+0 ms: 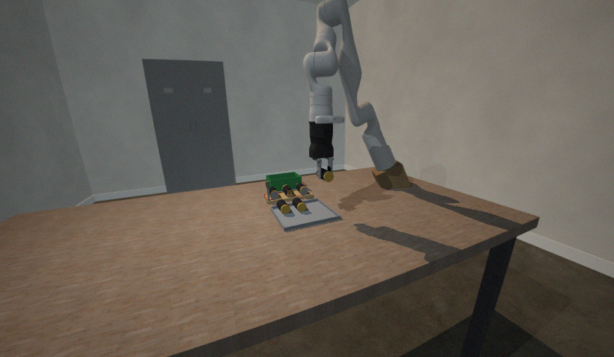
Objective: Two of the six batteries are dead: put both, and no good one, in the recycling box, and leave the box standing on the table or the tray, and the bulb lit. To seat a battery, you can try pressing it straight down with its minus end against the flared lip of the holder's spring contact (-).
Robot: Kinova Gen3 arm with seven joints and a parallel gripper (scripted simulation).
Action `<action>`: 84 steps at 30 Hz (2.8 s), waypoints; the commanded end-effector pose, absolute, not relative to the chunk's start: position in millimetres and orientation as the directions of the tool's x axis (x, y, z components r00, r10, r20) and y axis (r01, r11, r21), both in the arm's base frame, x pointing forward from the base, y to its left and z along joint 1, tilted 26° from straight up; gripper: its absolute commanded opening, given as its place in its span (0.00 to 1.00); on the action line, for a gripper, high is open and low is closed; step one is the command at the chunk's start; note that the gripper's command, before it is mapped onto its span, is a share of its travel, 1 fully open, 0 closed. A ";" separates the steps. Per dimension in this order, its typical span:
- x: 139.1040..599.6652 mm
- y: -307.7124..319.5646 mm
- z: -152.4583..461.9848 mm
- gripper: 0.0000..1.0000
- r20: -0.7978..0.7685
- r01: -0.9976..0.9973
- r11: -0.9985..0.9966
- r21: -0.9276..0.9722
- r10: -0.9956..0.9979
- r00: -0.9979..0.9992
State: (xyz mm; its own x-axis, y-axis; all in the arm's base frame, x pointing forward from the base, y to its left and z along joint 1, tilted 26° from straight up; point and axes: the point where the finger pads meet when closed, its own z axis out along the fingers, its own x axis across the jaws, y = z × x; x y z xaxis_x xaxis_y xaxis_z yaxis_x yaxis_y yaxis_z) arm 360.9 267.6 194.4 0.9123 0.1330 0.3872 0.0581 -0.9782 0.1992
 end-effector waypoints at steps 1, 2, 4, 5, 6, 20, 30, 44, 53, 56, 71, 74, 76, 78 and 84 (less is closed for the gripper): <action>360.7 268.2 195.3 0.57 0.388 0.059 -0.979 0.197 0.133 0.912; 360.7 268.2 195.3 0.57 0.388 0.059 -0.979 0.197 0.133 0.912; 360.7 267.3 195.5 0.57 0.388 0.059 -0.979 0.197 0.133 0.912; 360.8 266.6 195.6 0.57 0.388 0.059 -0.979 0.197 0.133 0.912; 360.9 265.8 195.8 0.57 0.388 0.059 -0.979 0.197 0.133 0.912; 363.0 236.6 201.8 0.57 0.388 0.059 -0.979 0.197 0.133 0.912; 367.0 184.1 212.7 0.57 0.388 0.059 -0.979 0.197 0.133 0.912; 372.0 116.2 226.8 0.57 0.388 0.059 -0.979 0.197 0.133 0.912; 374.6 82.4 233.8 0.57 0.388 0.059 -0.979 0.197 0.133 0.912; 375.5 69.1 236.6 0.57 0.388 0.059 -0.979 0.197 0.133 0.912; 379.9 11.2 248.6 0.57 0.388 0.059 -0.979 0.197 0.133 0.912; 380.8 -1.8 251.3 0.57 0.388 0.059 -0.979 0.197 0.133 0.912; 381.5 -10.1 253.0 0.57 0.388 0.059 -0.979 0.197 0.133 0.912; 382.0 -18.1 254.6 0.57 0.388 0.059 -0.979 0.197 0.133 0.912; 383.7 -40.5 259.3 0.57 0.388 0.059 -0.979 0.197 0.133 0.912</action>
